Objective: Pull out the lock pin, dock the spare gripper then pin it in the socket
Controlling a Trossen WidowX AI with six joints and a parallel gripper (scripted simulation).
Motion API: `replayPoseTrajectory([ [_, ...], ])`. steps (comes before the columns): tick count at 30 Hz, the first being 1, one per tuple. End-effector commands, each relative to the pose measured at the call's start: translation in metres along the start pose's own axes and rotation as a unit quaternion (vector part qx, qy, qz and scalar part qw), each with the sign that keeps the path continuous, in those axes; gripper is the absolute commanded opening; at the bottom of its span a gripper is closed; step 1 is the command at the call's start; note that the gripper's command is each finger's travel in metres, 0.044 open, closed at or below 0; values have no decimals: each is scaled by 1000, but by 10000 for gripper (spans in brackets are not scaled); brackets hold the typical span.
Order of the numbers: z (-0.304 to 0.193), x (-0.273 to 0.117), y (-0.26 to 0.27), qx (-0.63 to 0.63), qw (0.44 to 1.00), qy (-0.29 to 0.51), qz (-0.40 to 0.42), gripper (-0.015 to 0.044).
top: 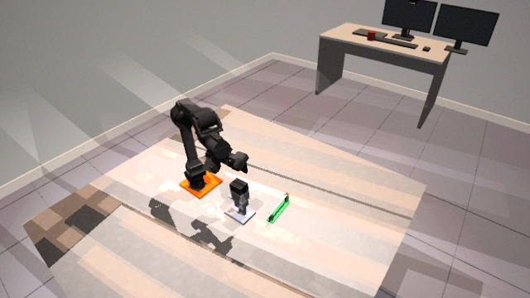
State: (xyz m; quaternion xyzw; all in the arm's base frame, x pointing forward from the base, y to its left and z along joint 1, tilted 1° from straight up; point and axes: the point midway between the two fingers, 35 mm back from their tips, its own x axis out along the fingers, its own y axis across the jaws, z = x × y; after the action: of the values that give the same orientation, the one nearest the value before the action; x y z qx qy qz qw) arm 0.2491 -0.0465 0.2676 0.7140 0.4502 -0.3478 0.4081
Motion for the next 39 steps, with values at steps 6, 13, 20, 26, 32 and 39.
replayPoseTrajectory([
  [6, -43, 12, -20, -1, 1000, -4, -6, 282],
  [13, -93, 21, -59, 3, 1000, 7, 0, 180],
  [20, -93, 24, -52, -69, 998, -7, -6, 180],
  [26, -89, 40, -20, -359, 931, -54, -50, 180],
  [32, -84, 64, 12, -617, 775, -73, -117, 180],
  [39, -79, 91, 40, -778, 596, -66, -186, 180],
])
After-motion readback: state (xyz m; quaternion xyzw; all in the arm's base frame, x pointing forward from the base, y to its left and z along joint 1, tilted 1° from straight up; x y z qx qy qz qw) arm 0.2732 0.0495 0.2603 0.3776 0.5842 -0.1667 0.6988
